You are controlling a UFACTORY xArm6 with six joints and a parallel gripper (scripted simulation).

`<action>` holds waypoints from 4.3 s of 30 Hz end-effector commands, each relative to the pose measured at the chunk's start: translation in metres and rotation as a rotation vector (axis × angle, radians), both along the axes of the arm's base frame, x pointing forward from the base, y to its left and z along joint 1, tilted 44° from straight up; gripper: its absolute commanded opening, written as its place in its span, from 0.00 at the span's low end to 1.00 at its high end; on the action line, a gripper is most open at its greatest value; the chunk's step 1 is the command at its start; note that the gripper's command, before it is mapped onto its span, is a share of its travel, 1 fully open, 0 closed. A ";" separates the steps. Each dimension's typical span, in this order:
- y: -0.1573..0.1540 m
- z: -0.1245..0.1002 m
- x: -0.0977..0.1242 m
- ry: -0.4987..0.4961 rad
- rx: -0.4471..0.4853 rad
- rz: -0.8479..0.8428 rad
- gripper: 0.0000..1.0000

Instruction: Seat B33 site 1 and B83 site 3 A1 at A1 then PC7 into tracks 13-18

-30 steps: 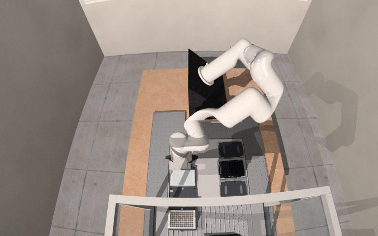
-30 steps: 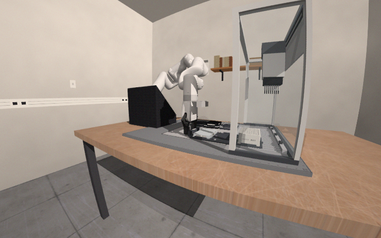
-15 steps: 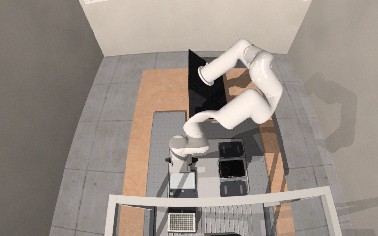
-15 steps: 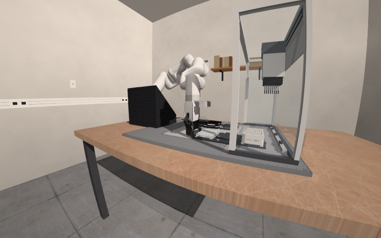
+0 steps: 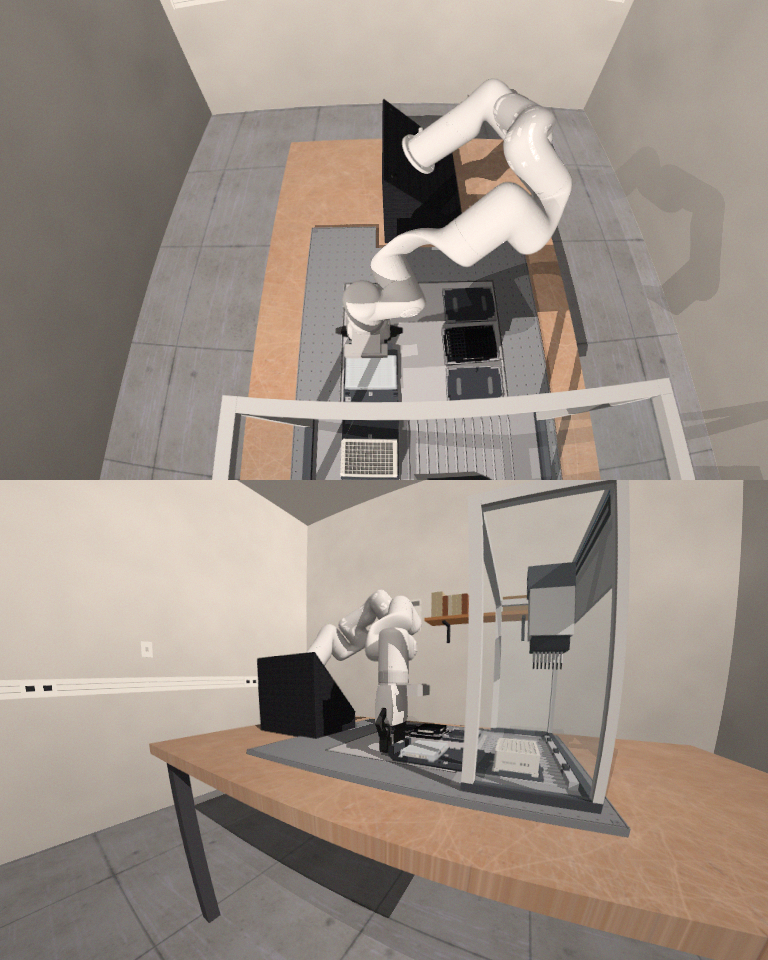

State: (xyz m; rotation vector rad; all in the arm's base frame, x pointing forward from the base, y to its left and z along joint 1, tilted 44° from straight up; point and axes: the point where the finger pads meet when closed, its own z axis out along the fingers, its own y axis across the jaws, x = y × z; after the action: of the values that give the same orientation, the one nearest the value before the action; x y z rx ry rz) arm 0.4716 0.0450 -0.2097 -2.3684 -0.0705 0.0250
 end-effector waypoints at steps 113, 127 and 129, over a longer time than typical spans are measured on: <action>0.001 0.001 0.040 -0.004 -0.001 -0.002 0.82; 0.001 0.001 0.035 -0.004 -0.001 -0.002 0.82; 0.001 0.001 0.035 -0.004 -0.001 -0.002 0.82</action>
State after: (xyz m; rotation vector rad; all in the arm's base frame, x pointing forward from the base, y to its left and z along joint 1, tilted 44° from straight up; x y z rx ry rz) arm 0.5047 0.0469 -0.2096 -2.3683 -0.0709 0.0248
